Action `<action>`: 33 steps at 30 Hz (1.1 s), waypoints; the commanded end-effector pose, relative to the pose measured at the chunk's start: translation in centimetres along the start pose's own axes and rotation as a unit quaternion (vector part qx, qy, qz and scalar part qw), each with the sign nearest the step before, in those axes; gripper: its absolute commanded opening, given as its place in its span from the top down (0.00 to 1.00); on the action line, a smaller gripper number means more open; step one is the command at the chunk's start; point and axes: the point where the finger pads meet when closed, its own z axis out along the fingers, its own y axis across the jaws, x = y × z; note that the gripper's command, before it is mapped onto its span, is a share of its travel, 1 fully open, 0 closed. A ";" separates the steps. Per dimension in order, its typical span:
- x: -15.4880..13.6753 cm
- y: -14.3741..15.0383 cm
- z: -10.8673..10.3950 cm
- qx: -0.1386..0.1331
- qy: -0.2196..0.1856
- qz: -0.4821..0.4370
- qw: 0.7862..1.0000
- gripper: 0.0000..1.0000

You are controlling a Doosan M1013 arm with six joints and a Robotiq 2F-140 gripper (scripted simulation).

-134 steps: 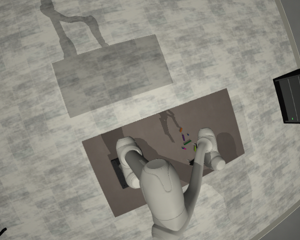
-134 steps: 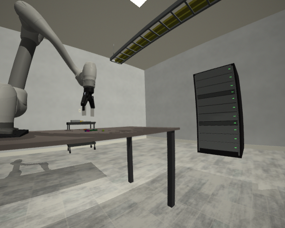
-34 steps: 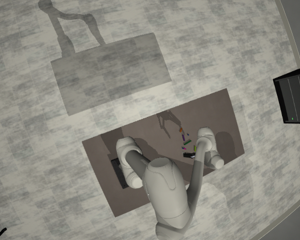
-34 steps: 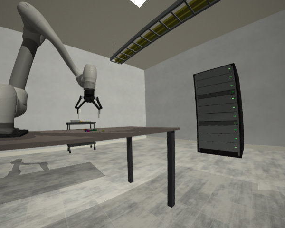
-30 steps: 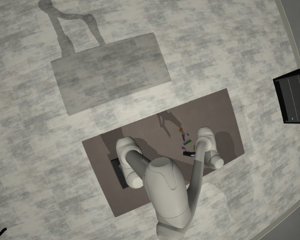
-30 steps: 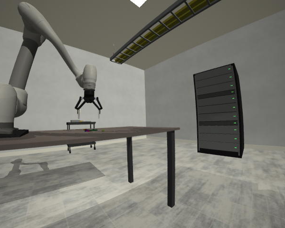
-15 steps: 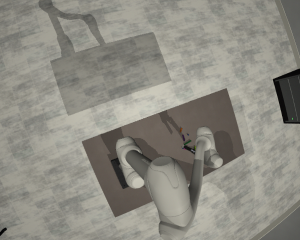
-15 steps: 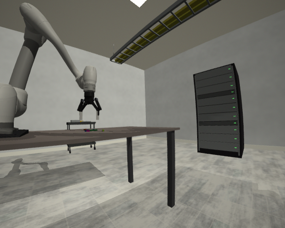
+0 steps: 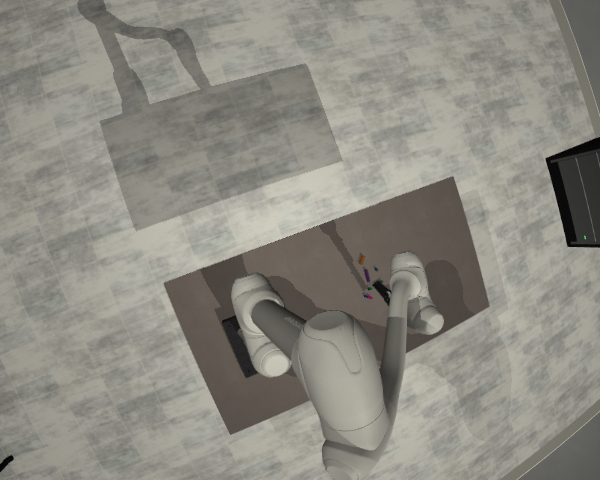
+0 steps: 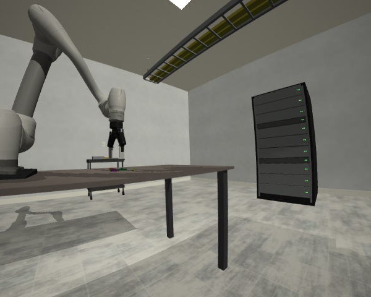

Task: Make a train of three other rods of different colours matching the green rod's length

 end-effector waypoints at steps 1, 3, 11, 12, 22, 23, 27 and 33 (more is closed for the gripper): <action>0.0 -0.5 0.4 -0.005 -0.002 0.064 0.998 0.00; 0.0 -0.5 0.5 -0.005 -0.002 0.074 0.997 0.00; 0.0 -0.5 0.5 -0.005 -0.002 0.077 0.997 0.00; 0.0 -0.5 0.5 -0.005 -0.002 0.077 0.997 0.00; 0.0 -0.5 0.5 -0.005 -0.002 0.077 0.997 0.00; 0.0 -0.5 0.5 -0.005 -0.002 0.077 0.997 0.00; 0.0 -0.5 0.5 -0.005 -0.002 0.077 0.997 0.00; 0.0 -0.5 0.5 -0.005 -0.002 0.077 0.997 0.00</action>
